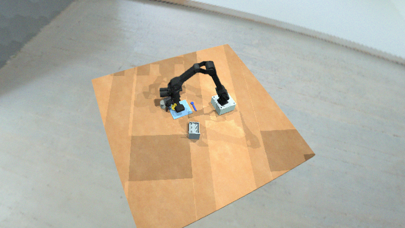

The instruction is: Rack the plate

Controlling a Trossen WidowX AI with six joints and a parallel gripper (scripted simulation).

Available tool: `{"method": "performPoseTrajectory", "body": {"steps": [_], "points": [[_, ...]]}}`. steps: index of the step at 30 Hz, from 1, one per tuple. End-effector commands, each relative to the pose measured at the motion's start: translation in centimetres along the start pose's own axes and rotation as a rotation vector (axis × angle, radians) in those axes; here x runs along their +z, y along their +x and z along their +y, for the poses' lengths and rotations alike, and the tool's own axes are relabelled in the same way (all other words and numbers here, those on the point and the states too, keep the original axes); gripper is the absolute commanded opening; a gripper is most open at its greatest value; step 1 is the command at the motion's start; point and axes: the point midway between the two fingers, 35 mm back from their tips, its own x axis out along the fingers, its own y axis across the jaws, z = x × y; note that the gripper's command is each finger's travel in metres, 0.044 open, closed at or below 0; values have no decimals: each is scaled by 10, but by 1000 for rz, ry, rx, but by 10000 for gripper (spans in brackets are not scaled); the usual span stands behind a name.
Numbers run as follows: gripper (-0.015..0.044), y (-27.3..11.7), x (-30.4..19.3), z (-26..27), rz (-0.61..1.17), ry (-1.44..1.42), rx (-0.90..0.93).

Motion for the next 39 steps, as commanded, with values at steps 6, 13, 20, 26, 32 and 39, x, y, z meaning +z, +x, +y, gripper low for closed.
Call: {"method": "performPoseTrajectory", "body": {"steps": [6,13,20,26,32,39], "points": [[0,-55,10,-3,-30,2,-11],[0,-91,9,-2,-31,2,-11],[0,-124,7,-2,-31,2,-11],[0,-147,5,0,-30,2,-11],[0,-150,2,7,-30,22,-9],[0,-151,-39,81,-28,246,3]]}}
